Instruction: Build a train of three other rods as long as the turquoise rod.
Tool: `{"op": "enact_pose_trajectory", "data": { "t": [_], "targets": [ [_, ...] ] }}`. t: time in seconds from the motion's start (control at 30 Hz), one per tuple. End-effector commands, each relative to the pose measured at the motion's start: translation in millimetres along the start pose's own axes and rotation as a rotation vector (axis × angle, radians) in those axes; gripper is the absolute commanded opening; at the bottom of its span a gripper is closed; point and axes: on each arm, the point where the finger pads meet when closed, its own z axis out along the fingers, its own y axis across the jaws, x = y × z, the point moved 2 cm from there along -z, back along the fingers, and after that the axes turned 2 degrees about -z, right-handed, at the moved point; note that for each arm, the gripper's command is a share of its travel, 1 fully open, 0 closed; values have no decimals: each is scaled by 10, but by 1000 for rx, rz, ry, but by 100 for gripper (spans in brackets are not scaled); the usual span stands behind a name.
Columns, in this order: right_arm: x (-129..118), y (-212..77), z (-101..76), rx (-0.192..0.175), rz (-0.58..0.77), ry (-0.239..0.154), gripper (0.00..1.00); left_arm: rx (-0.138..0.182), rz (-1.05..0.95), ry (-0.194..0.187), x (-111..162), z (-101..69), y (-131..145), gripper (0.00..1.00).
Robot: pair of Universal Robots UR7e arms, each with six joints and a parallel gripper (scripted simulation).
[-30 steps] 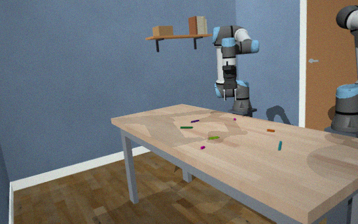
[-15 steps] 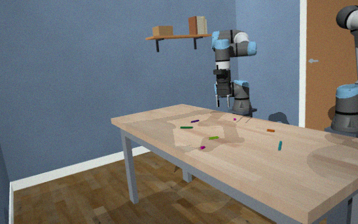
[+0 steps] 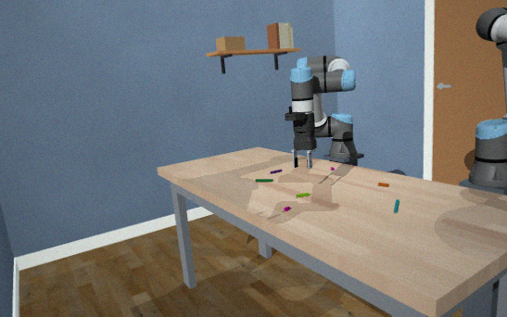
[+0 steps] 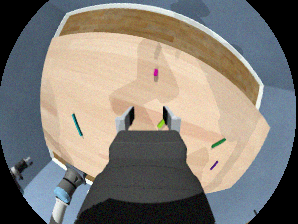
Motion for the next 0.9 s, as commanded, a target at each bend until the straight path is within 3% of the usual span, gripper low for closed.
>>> {"op": "enact_pose_trajectory", "data": {
  "t": [0.0, 0.37, 0.87],
  "targets": [
    [312, 29, 130, -1, 44, -7, 100, 0, 0, -1, -3, -4, -1, 100],
    [694, 158, 439, -2, 120, -7, 100, 0, 0, -1, -3, -4, -1, 100],
    [860, 239, 610, -2, 157, -7, 100, 0, 0, -1, -3, -4, -1, 100]
  ]
}}
